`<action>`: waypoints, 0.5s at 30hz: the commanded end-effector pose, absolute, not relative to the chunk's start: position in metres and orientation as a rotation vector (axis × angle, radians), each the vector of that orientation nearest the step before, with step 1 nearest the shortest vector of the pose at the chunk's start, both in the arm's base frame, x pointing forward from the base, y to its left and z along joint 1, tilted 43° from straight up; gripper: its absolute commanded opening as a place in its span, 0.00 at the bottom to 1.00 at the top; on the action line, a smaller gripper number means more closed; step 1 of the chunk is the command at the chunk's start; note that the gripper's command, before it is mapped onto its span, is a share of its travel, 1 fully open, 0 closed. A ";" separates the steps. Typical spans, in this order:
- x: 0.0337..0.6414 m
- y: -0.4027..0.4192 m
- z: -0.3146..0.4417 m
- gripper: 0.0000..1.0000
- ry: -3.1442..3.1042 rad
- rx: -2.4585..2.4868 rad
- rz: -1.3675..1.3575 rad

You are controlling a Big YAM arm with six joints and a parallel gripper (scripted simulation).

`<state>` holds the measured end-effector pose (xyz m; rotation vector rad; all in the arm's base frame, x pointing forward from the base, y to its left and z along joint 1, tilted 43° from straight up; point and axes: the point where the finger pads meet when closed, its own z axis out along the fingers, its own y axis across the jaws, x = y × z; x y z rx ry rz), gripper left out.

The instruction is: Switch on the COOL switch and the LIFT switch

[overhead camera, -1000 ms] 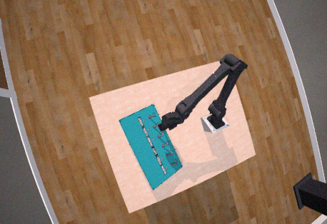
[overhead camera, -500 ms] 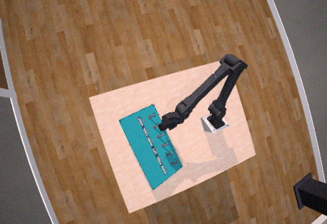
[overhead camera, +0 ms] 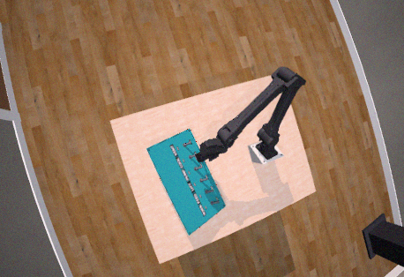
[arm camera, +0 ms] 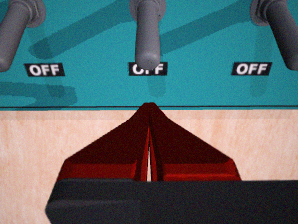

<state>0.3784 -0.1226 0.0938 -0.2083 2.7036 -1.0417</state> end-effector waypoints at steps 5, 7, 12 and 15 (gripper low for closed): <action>0.385 -0.126 0.093 0.00 2.697 -0.205 -1.041; 0.385 -0.126 0.093 0.00 2.697 -0.205 -1.041; 0.385 -0.126 0.093 0.00 2.697 -0.205 -1.041; 0.385 -0.126 0.093 0.00 2.697 -0.205 -1.041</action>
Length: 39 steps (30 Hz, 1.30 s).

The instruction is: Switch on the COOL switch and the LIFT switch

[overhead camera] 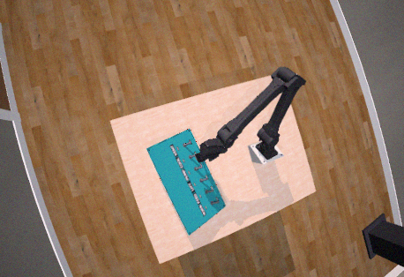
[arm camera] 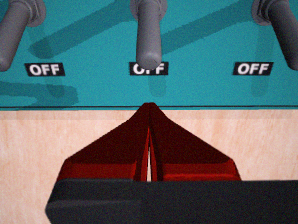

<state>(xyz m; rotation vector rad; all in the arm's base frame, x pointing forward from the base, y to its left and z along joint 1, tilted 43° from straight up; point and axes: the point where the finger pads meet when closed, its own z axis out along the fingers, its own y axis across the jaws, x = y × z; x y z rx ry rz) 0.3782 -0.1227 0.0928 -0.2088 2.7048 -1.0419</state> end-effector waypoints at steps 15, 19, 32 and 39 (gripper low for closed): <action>0.385 -0.126 0.093 0.00 2.697 -0.205 -1.041; 0.385 -0.126 0.093 0.00 2.697 -0.205 -1.041; 0.386 -0.126 0.095 0.00 2.694 -0.203 -1.040; 0.399 -0.124 0.106 0.00 2.671 -0.192 -1.035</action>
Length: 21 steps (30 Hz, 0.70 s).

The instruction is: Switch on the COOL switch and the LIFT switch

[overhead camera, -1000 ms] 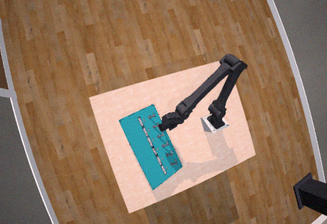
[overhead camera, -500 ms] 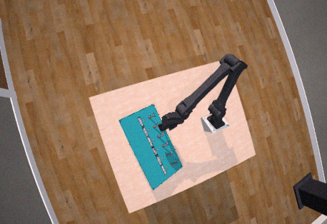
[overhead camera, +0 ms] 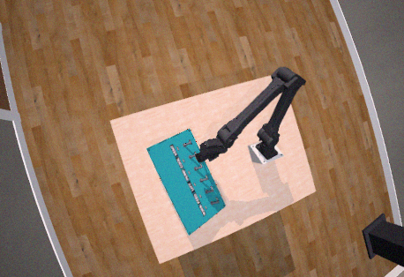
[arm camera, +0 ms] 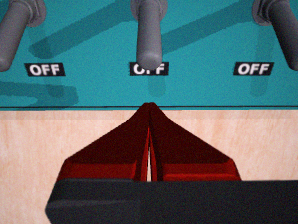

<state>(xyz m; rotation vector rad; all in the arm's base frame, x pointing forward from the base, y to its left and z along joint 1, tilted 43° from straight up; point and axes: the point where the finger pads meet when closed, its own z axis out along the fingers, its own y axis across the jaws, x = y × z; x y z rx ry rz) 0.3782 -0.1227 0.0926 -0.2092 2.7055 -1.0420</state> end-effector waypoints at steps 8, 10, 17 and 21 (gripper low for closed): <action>0.397 -0.119 0.102 0.00 2.683 -0.205 -1.033; 0.403 -0.117 0.107 0.00 2.673 -0.201 -1.030; 0.408 -0.115 0.108 0.00 2.670 -0.200 -1.030; 0.408 -0.112 0.106 0.00 2.676 -0.211 -1.030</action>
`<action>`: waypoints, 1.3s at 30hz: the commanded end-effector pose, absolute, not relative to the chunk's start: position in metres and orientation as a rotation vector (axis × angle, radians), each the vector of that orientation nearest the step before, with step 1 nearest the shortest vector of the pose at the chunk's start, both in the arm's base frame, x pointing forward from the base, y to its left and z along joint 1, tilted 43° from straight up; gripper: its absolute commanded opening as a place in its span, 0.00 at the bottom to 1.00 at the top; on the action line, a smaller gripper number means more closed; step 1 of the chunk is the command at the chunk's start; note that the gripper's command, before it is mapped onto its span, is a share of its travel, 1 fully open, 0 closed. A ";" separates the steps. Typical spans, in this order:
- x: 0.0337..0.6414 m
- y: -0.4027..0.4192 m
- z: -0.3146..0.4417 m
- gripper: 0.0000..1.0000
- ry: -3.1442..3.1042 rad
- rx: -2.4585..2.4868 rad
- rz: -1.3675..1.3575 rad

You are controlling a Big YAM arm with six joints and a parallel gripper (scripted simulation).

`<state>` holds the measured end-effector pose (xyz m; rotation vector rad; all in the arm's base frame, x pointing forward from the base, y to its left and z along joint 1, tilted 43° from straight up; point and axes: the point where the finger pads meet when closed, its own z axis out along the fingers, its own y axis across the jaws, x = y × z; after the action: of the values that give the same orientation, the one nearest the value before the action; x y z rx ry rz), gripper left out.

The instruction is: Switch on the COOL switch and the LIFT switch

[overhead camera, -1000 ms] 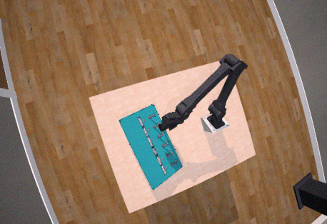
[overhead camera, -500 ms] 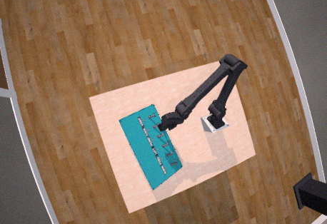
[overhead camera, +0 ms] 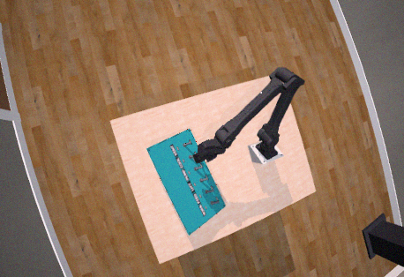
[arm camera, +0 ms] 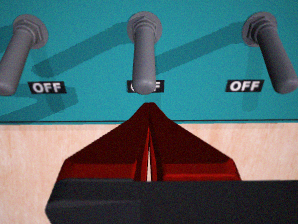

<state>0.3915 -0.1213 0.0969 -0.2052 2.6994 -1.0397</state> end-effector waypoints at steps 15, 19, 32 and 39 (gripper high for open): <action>0.426 -0.108 0.111 0.00 2.658 -0.203 -1.021; 0.429 -0.107 0.111 0.00 2.655 -0.203 -1.019; 0.438 -0.105 0.113 0.00 2.648 -0.201 -1.017; 0.440 -0.104 0.114 0.00 2.648 -0.202 -1.017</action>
<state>0.3989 -0.1191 0.0975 -0.2093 2.7201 -1.0620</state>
